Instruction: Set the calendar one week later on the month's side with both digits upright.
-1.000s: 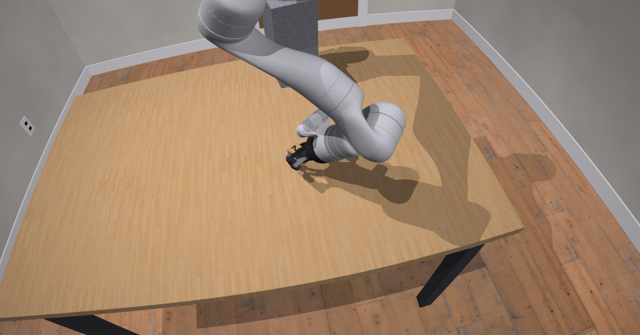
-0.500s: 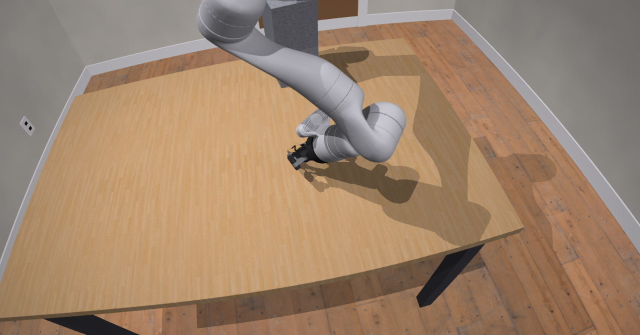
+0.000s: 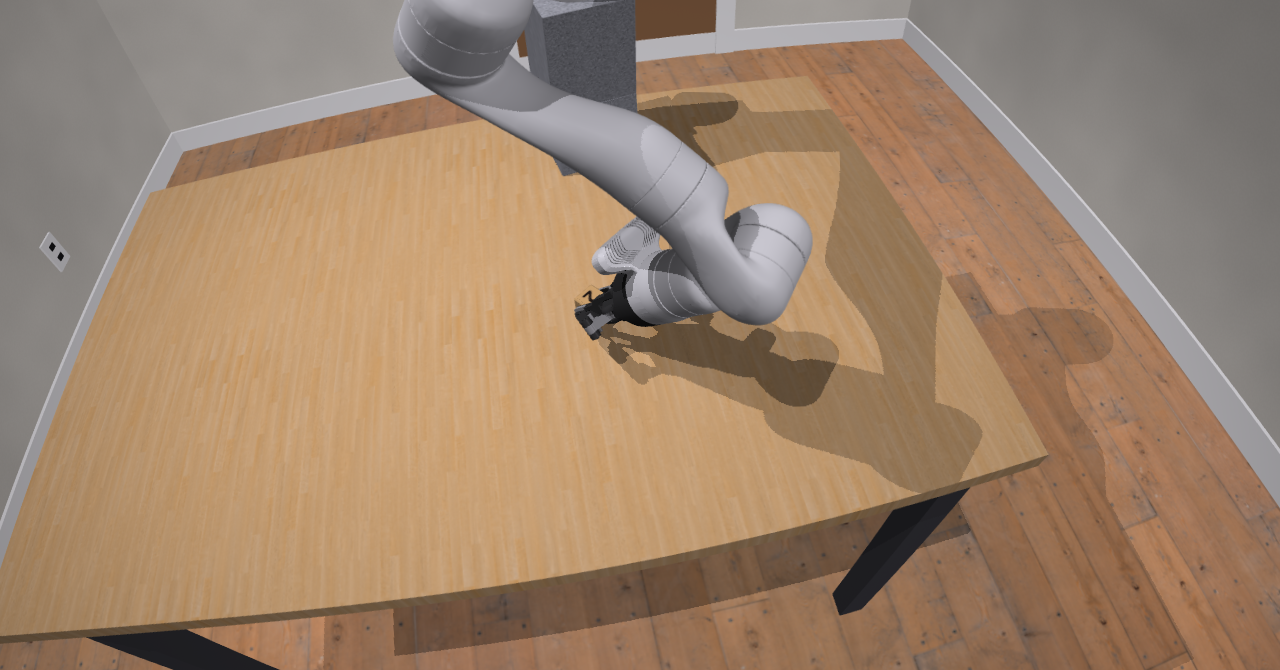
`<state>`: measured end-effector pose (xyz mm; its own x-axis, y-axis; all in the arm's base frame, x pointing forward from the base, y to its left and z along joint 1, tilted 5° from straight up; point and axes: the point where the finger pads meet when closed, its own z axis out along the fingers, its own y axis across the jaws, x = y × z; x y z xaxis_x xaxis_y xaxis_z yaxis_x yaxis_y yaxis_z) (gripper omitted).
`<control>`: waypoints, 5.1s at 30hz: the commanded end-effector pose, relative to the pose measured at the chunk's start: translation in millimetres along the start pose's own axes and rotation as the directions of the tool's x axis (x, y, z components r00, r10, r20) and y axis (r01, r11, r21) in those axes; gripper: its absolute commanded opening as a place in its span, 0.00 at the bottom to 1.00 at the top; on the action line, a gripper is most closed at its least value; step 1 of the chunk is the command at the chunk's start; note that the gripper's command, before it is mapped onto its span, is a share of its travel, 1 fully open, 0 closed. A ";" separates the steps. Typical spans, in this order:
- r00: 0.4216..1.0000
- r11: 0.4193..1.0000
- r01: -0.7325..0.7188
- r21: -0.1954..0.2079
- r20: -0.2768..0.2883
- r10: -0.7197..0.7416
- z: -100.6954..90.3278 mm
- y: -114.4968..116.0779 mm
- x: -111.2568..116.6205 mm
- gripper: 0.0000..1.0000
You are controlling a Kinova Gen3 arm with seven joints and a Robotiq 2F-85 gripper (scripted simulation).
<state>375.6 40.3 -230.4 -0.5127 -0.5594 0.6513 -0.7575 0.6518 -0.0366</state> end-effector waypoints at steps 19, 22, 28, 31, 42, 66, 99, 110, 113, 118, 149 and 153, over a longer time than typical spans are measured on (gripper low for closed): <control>1.000 1.000 -0.001 0.001 0.001 0.001 -0.8 -0.5 0.1 0.28; 1.000 1.000 -0.001 0.001 0.001 0.001 -2.2 -0.5 1.5 0.28; 1.000 1.000 -0.001 0.001 0.001 0.001 -12.3 -0.5 11.6 0.28; 1.000 1.000 -0.001 0.001 0.001 0.001 -20.6 -0.5 19.9 0.28; 1.000 1.000 -0.001 0.001 0.001 0.001 -45.2 -0.5 44.6 0.28; 0.999 1.000 -0.002 0.003 0.050 0.002 -48.8 -2.0 49.4 0.28; 0.939 1.000 -0.004 0.004 0.344 0.002 -46.8 -3.2 52.6 0.28; 0.874 1.000 -0.002 0.002 0.486 0.001 -47.9 -1.2 55.0 0.28; 0.866 1.000 -0.001 0.001 0.500 0.000 -48.5 -0.5 55.5 0.28; 0.864 1.000 -0.001 0.001 0.503 0.000 -48.3 -0.6 55.5 0.28; 0.706 1.000 -0.001 0.001 0.708 0.000 -46.5 -0.5 58.0 0.28; 0.697 1.000 -0.001 0.000 0.717 0.000 -45.6 -0.9 57.8 0.28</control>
<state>365.5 32.5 -158.1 -0.6445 -0.7599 -0.0845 -0.7600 0.6488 -0.0379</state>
